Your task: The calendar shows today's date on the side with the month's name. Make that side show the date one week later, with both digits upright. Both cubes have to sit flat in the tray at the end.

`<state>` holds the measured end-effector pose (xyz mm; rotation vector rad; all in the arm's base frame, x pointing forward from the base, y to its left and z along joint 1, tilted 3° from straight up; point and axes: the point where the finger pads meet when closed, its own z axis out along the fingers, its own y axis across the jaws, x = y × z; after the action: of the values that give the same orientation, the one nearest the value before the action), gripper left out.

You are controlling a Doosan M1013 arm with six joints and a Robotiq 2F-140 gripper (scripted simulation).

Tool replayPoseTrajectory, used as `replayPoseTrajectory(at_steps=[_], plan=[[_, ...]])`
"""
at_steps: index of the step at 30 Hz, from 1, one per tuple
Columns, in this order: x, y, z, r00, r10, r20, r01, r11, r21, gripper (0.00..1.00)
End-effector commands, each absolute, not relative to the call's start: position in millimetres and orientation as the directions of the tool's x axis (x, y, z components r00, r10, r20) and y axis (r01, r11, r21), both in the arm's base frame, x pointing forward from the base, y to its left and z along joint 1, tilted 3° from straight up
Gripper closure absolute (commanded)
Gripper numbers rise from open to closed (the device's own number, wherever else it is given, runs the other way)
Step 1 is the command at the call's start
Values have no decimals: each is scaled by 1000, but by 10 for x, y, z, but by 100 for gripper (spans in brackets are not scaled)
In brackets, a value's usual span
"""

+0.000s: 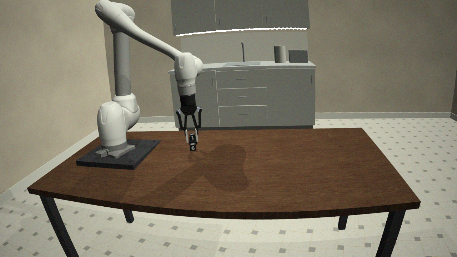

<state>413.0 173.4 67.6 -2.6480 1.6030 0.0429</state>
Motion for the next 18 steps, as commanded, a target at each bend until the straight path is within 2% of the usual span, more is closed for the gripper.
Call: replayPoseTrajectory(at_steps=[1, 10, 18], plan=[[4129, 1731, 739, 464, -885, -48, -886, -463, -25, 64], [4129, 1708, 1161, 464, -885, -48, -886, -463, -25, 64], [4129, 1705, 1222, 464, -885, -48, -886, -463, -25, 64]])
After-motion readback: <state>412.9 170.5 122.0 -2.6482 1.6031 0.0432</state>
